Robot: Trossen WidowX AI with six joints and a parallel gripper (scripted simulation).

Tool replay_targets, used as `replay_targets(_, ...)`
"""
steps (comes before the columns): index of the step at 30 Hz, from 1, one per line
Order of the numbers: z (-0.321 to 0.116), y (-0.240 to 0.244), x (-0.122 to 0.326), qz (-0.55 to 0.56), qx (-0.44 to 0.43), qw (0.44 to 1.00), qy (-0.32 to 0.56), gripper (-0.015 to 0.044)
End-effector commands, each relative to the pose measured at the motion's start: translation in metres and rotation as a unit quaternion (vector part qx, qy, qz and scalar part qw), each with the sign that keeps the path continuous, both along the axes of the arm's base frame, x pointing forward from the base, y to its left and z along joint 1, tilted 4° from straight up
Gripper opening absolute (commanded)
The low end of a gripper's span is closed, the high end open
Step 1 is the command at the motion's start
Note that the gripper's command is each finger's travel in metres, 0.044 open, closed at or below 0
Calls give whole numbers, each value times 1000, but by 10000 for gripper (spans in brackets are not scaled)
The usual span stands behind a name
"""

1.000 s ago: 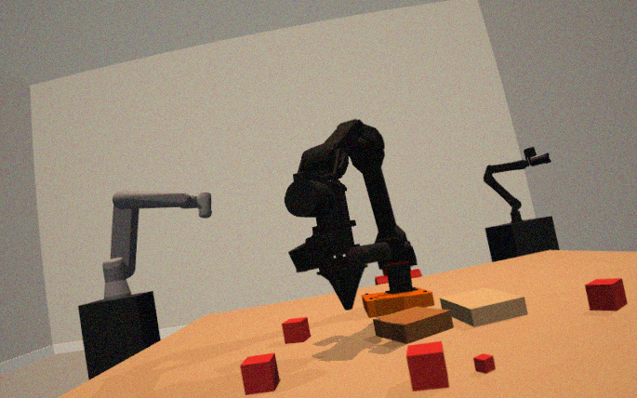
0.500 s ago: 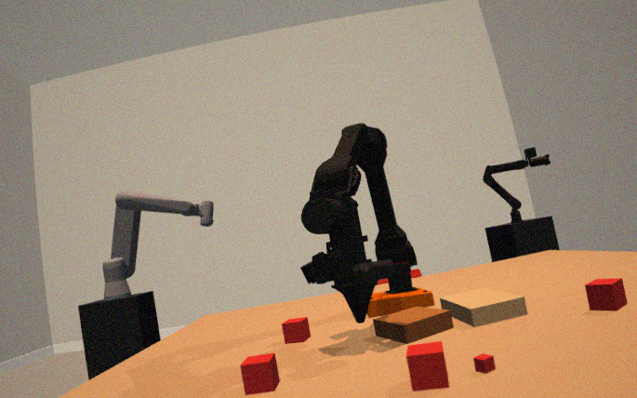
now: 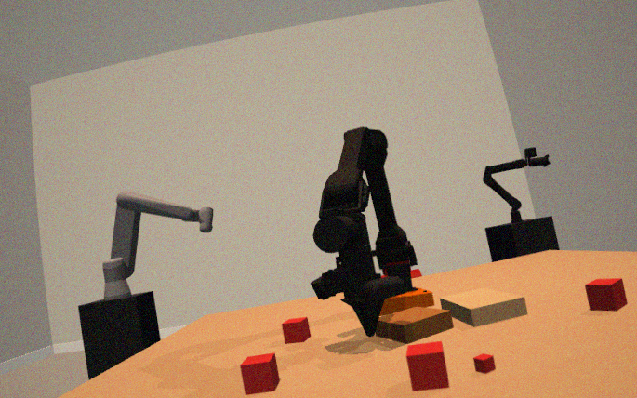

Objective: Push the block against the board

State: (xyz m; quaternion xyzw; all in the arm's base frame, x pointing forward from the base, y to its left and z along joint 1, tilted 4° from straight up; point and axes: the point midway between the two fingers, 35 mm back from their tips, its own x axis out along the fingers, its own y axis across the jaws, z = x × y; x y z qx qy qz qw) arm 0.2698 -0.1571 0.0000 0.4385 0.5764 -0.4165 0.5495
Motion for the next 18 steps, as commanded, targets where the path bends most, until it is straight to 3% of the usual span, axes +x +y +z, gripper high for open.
replay_targets(1, 0, 7, -1, -2, 1, 1000, 0, 0)
replay_targets(18, 2, 34, -6, -2, 2, 1000, 0, 0)
